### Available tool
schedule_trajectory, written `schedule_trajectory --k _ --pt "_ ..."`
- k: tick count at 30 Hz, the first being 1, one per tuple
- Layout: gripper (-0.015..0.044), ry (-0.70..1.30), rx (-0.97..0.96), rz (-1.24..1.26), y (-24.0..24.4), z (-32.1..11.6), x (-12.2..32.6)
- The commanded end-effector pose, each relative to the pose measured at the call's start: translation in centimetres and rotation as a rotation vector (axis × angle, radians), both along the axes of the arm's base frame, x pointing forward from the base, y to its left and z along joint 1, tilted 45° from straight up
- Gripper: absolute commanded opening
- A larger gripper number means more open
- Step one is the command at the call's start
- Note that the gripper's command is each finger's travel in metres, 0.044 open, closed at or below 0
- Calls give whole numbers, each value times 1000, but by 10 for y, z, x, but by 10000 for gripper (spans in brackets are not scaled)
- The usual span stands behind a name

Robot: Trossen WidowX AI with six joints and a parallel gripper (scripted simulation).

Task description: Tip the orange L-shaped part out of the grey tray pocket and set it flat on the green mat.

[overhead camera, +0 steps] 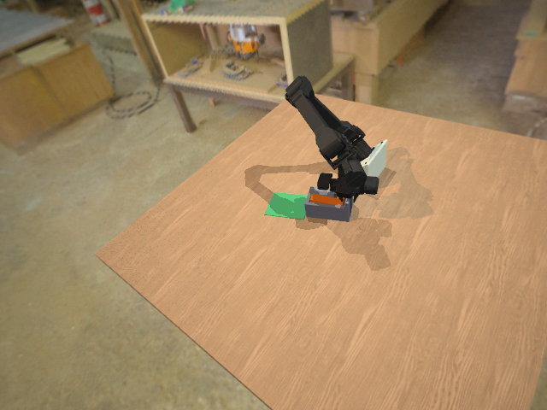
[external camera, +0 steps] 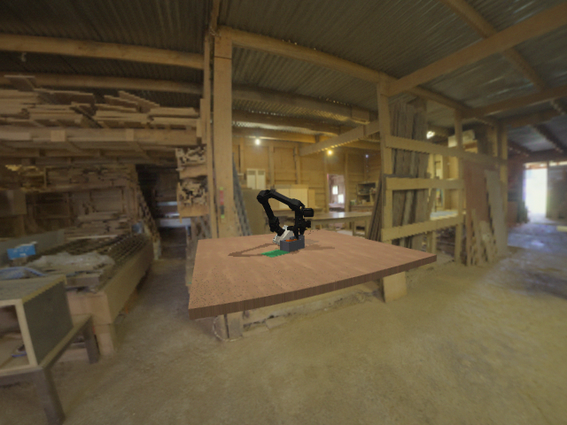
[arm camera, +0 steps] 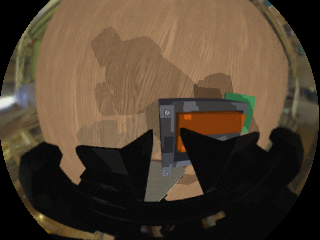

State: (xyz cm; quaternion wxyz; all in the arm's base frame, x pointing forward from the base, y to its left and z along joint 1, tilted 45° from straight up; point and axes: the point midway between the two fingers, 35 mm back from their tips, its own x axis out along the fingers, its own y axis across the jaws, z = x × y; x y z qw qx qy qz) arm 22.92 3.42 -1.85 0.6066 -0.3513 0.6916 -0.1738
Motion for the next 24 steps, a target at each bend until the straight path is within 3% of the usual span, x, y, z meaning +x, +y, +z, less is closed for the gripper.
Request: schedule_trajectory --k 1,24 --pt "180 3 -6 1 -7 -5 -1" --pt "180 3 -7 1 -18 -16 -2"
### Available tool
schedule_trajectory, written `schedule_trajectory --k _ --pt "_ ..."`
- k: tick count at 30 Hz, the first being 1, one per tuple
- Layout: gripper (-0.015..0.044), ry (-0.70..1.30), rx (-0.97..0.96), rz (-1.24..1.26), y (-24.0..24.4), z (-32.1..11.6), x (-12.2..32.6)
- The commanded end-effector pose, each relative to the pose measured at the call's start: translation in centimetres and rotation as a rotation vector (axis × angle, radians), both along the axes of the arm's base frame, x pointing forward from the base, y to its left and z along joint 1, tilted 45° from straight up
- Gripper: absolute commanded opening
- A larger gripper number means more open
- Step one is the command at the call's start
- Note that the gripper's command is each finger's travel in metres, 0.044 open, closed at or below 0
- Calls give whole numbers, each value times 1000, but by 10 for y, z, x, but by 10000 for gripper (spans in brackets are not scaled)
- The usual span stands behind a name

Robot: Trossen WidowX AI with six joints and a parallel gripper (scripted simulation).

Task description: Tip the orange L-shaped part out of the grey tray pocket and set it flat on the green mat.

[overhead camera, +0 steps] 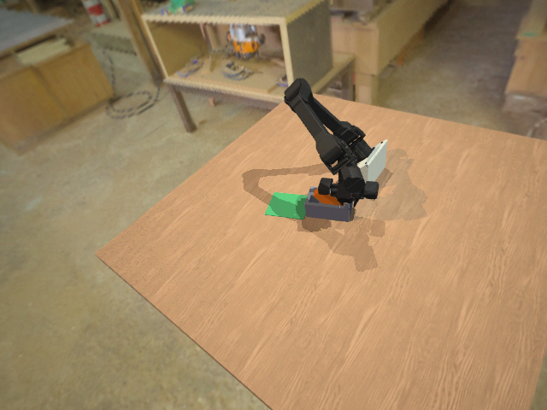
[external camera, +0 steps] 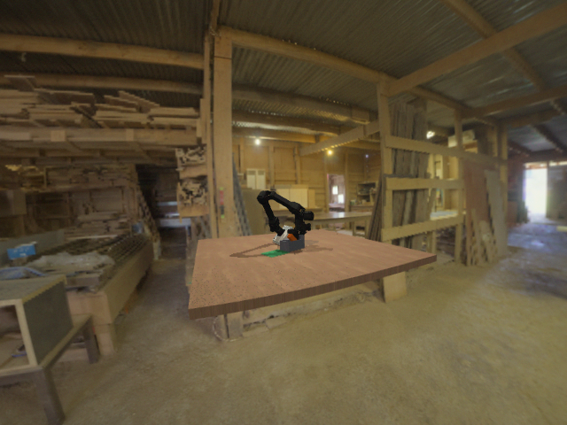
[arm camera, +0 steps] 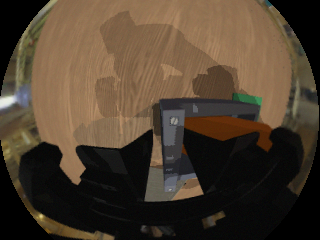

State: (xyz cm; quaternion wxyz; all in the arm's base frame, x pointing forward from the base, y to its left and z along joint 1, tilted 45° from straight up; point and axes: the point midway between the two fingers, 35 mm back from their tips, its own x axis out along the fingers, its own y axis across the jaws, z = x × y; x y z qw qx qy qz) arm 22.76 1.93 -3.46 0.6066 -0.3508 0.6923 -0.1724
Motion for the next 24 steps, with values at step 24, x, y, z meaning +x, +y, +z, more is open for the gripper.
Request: schedule_trajectory --k 24 --pt "180 2 -6 1 31 19 1"
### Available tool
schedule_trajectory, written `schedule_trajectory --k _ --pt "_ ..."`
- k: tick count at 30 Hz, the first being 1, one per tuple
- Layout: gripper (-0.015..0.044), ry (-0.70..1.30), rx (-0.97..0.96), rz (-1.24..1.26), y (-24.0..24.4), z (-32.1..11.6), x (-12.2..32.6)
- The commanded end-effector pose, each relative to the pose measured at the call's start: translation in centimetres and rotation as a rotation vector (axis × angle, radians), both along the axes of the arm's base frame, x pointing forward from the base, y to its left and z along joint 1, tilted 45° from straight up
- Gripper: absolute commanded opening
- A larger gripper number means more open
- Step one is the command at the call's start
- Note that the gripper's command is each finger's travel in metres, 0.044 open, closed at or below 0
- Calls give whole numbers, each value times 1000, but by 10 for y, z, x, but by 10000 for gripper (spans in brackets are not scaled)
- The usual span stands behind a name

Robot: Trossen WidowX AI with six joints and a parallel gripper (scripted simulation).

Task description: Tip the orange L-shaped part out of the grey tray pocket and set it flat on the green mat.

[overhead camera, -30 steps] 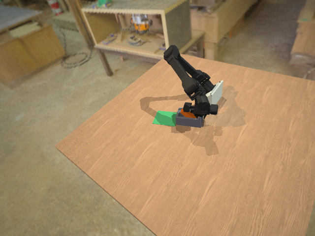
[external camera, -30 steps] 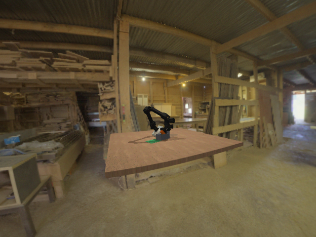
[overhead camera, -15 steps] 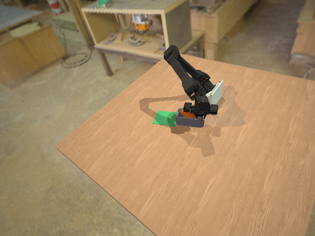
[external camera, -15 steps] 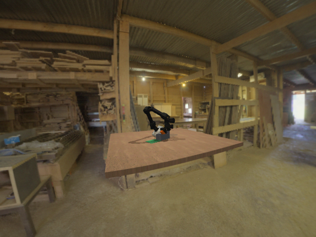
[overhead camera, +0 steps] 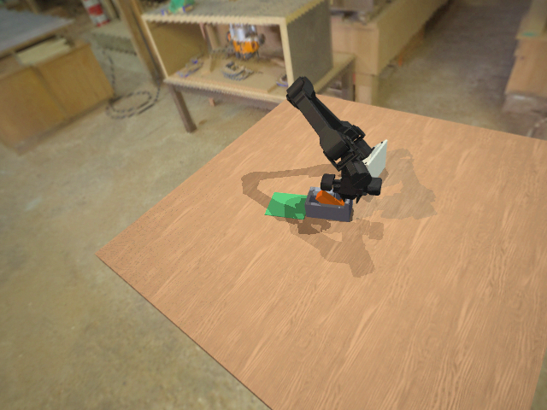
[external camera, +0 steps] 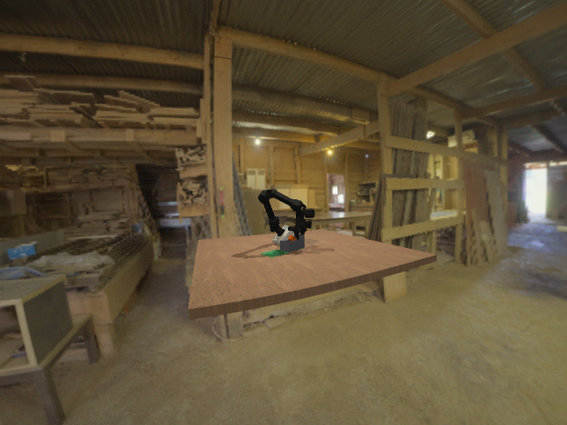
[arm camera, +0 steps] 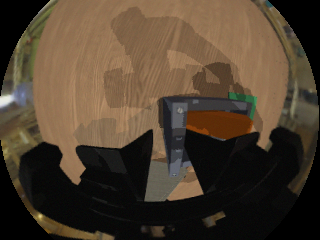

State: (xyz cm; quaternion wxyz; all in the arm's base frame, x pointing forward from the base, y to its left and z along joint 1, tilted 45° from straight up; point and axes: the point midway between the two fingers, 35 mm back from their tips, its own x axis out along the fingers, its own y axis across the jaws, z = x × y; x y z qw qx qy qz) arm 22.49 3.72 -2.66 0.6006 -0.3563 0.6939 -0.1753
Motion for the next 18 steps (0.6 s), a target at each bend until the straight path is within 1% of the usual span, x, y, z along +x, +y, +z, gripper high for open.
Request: schedule_trajectory --k 1,6,18 --pt "180 -8 9 0 20 19 5" --pt "180 -7 8 0 56 68 5" --pt "180 -15 13 10 56 67 7"
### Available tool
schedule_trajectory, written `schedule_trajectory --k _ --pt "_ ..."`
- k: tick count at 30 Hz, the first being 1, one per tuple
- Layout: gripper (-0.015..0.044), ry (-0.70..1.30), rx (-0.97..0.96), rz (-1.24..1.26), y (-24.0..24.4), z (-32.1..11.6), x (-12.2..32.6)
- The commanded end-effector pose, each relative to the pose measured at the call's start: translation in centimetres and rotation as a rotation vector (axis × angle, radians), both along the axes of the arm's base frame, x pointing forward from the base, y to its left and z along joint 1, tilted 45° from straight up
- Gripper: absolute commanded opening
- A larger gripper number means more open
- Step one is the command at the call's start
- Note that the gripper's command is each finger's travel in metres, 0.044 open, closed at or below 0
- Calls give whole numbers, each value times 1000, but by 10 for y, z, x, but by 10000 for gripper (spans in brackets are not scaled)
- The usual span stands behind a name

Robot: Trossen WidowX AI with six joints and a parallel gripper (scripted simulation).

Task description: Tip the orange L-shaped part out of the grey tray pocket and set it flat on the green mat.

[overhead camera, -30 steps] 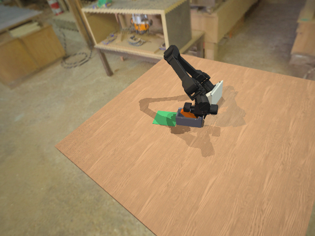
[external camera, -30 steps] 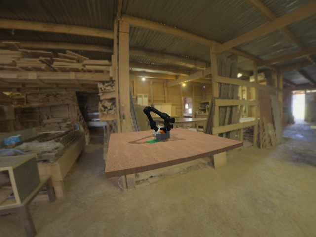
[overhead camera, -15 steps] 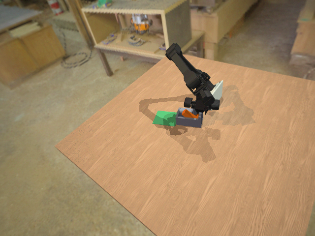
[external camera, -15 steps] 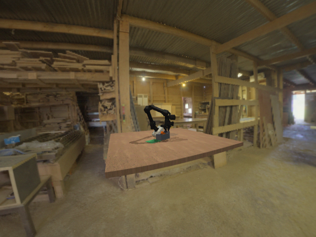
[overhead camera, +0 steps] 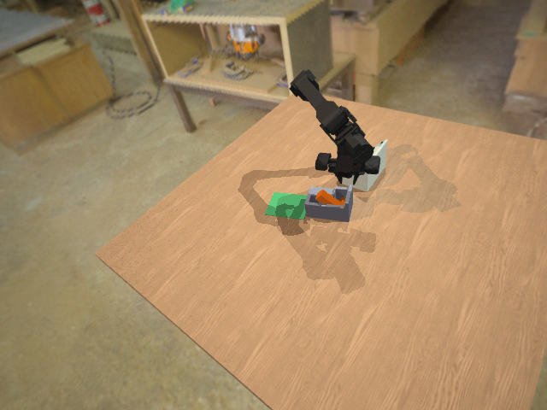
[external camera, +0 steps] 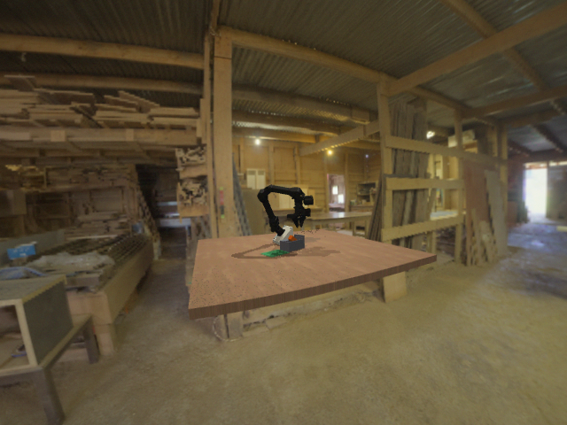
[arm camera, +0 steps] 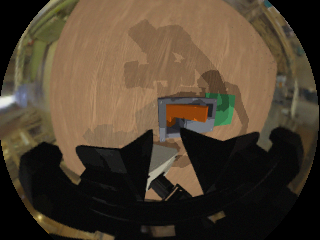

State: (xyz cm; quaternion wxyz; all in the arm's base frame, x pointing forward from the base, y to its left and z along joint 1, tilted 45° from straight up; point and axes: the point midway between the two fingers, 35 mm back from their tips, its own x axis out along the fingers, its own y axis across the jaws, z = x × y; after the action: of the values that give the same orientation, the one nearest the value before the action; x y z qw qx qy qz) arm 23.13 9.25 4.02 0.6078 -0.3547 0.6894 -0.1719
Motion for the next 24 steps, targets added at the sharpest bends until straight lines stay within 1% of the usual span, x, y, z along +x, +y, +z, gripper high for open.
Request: schedule_trajectory --k 1,18,20,22,24 --pt "180 -2 2 2 0 0 0" --pt "180 -2 2 2 0 0 0" --pt "232 -39 2 -36 -1 2 2" --pt "280 -123 1 -124 -4 6 5" --pt "280 -251 -1 -258 -10 12 9"
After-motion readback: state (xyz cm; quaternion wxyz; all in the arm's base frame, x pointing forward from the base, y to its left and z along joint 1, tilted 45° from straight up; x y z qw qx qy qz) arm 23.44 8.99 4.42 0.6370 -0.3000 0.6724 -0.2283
